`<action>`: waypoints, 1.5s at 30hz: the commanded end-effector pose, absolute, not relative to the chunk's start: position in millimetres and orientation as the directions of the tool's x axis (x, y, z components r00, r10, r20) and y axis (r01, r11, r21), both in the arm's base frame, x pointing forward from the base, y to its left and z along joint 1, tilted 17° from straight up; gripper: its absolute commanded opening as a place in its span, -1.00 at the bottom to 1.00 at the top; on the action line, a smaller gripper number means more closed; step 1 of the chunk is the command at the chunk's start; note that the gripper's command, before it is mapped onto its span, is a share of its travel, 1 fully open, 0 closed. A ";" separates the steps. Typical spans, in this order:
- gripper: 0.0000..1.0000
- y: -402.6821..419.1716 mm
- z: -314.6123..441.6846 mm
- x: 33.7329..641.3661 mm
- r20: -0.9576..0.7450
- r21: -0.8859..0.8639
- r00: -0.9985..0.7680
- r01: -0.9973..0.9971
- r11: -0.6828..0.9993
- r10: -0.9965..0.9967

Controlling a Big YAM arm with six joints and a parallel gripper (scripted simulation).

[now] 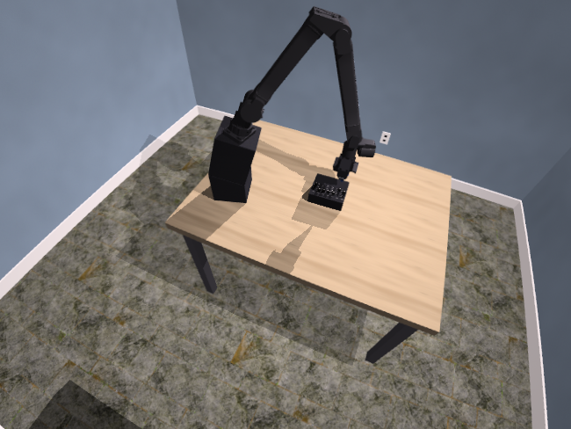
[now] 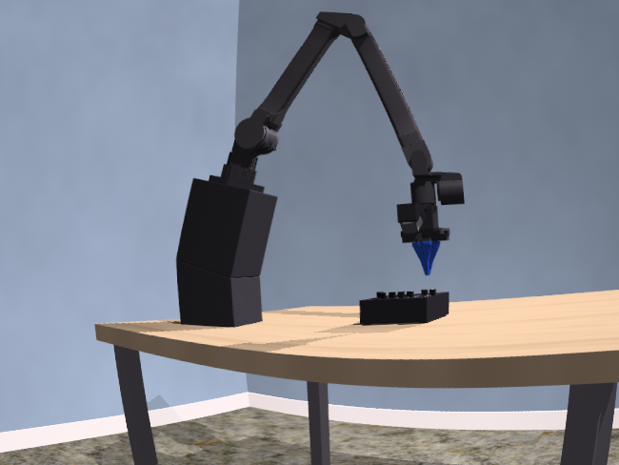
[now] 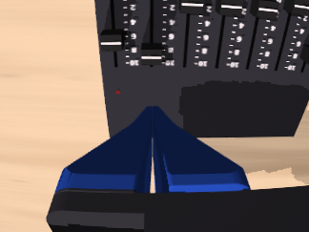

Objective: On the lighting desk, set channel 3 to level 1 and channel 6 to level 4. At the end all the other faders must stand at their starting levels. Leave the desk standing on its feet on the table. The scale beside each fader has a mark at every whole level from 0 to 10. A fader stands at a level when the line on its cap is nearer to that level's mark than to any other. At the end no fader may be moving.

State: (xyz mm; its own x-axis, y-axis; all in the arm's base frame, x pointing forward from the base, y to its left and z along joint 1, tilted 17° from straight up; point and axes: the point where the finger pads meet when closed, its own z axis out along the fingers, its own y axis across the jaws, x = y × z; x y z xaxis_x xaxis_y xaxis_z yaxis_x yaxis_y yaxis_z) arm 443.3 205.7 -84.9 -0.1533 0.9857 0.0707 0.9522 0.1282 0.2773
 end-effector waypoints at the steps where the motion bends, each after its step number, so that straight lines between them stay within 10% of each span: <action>1: -1.00 204.3 -77.1 453.7 0.079 0.298 -0.129 0.949 0.100 0.988; 45: -1.00 205.3 -101.2 459.2 0.078 0.294 -0.127 0.951 0.098 0.989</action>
State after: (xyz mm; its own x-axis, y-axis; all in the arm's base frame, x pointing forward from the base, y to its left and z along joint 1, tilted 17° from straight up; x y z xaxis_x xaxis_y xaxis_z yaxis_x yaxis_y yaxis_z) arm 448.7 208.2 -98.9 -0.1535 0.9855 0.0718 0.9512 0.1277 0.2810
